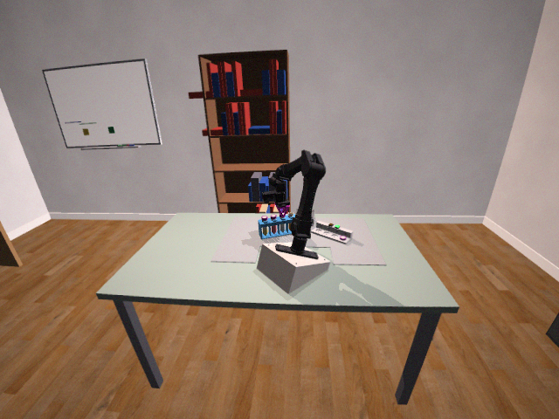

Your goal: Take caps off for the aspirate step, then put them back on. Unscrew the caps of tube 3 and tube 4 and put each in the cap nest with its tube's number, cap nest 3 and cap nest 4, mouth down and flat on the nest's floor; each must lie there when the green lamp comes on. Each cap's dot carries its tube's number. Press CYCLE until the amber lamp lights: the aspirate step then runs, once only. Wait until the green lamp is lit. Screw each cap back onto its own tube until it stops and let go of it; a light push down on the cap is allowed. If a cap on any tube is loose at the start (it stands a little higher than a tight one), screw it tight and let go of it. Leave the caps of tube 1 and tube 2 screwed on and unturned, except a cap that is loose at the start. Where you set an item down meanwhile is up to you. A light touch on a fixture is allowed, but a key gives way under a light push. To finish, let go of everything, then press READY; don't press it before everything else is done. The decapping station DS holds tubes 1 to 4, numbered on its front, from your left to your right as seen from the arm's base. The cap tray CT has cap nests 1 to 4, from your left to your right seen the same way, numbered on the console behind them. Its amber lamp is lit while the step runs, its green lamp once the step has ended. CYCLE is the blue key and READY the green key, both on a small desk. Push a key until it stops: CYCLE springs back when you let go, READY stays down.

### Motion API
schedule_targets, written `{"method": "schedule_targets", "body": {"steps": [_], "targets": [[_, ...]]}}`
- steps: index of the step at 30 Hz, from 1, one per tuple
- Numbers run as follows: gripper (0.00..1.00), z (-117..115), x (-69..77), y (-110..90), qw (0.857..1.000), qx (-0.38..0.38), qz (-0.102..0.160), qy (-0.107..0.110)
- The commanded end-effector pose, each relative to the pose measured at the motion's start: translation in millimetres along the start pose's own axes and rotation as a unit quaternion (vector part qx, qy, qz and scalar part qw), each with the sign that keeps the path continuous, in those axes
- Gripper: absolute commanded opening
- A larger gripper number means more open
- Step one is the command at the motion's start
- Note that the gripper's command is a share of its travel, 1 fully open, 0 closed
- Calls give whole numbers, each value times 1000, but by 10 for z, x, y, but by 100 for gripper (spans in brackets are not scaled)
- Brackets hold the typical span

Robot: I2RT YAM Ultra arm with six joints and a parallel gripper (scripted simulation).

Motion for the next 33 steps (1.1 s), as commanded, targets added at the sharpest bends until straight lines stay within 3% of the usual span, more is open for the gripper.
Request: {"method": "schedule_targets", "body": {"steps": [1, 4, 8, 13, 19, 21, 27, 33], "targets": [[0, -19, 37, -4, 992, -123, -1, -7], [0, -19, 37, -4, 989, -148, -1, -7], [0, -20, 36, -4, 969, -246, -2, -7], [0, -20, 34, -4, 931, -365, -3, -7], [0, -20, 33, -4, 866, -500, -3, -6], [0, -20, 33, -4, 866, -500, -3, -6], [0, -20, 31, -4, 782, -624, -4, -6], [0, -20, 29, -5, 680, -733, -5, -5]]}}
Point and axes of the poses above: the point where the finger pads meet when closed, its own x axis back along the fingers, its own z axis across the jaws, y = z × x, the point moved 3 cm from there along x, back along the fingers, and after that the axes turned 11 degrees about x, right-handed, at the moved point
